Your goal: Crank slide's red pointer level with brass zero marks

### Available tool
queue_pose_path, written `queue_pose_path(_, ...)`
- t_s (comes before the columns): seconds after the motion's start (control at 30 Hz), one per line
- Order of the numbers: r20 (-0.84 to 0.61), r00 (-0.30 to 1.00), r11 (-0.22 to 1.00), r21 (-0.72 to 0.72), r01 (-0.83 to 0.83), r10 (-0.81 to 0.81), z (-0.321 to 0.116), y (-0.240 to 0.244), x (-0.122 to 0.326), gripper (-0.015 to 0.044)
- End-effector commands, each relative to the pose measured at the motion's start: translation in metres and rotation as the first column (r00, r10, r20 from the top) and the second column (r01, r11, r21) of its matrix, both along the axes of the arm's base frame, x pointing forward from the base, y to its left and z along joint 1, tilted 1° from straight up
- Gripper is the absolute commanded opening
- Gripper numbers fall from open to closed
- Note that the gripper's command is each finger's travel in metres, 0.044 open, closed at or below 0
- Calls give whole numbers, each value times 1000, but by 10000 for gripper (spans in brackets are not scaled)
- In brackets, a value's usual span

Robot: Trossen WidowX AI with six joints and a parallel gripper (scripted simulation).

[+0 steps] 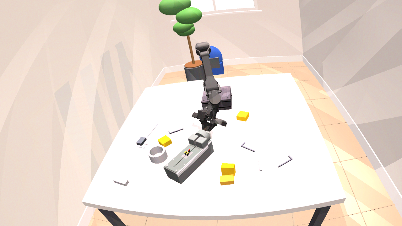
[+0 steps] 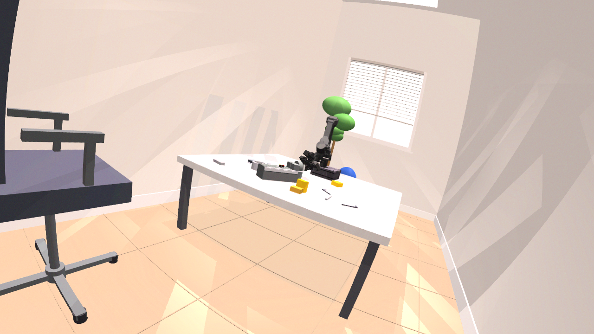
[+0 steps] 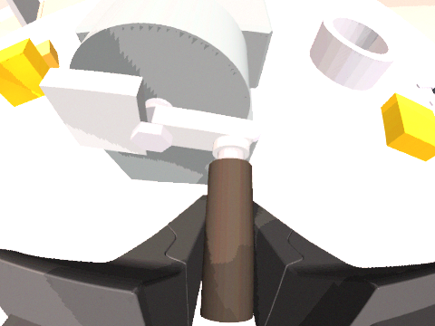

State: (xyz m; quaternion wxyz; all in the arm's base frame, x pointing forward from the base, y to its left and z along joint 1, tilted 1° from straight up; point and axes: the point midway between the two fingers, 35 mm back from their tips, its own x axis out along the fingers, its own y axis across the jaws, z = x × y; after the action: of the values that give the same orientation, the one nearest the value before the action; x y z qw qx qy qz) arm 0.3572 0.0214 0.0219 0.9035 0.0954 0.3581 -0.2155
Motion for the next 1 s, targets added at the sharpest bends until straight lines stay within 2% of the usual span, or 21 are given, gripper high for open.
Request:
queue_pose_path(0.0, 4, 1000, 1000, -6, 3, -3, 9, -2, -1, 0)
queue_pose_path(0.97, 5, 1000, 1000, -4, 3, -3, 33, 11, 5, 0)
